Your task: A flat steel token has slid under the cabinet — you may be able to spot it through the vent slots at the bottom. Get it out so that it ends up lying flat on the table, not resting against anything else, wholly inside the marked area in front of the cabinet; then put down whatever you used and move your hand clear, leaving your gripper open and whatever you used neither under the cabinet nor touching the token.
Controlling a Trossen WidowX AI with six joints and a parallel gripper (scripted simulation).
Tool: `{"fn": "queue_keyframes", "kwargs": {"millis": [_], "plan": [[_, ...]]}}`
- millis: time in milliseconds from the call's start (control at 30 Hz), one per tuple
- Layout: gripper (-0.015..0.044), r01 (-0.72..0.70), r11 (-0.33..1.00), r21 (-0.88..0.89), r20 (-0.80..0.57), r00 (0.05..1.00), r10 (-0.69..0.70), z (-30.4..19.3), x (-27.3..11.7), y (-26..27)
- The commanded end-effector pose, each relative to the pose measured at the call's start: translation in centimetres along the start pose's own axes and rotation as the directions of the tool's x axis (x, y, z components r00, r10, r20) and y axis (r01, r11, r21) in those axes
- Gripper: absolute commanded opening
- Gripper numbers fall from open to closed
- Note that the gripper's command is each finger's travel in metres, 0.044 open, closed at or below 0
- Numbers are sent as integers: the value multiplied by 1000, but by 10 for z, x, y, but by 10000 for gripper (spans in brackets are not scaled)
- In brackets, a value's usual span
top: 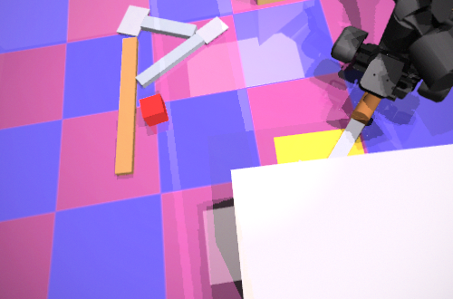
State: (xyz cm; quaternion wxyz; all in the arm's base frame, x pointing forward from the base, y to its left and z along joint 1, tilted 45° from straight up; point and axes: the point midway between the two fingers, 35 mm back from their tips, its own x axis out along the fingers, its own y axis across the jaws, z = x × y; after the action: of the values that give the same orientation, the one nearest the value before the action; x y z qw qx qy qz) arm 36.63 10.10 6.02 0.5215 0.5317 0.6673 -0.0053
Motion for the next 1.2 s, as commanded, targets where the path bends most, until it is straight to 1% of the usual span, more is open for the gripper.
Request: {"fn": "queue_keyframes", "kwargs": {"millis": [0, 433, 1167], "plan": [[0, 9, 1000, 2, 3, 1000, -9, 0, 1, -8], [0, 9, 1000, 2, 3, 1000, -9, -1, 1, -13], [0, 9, 1000, 2, 2, 1000, -9, -32, 1, -10]]}}
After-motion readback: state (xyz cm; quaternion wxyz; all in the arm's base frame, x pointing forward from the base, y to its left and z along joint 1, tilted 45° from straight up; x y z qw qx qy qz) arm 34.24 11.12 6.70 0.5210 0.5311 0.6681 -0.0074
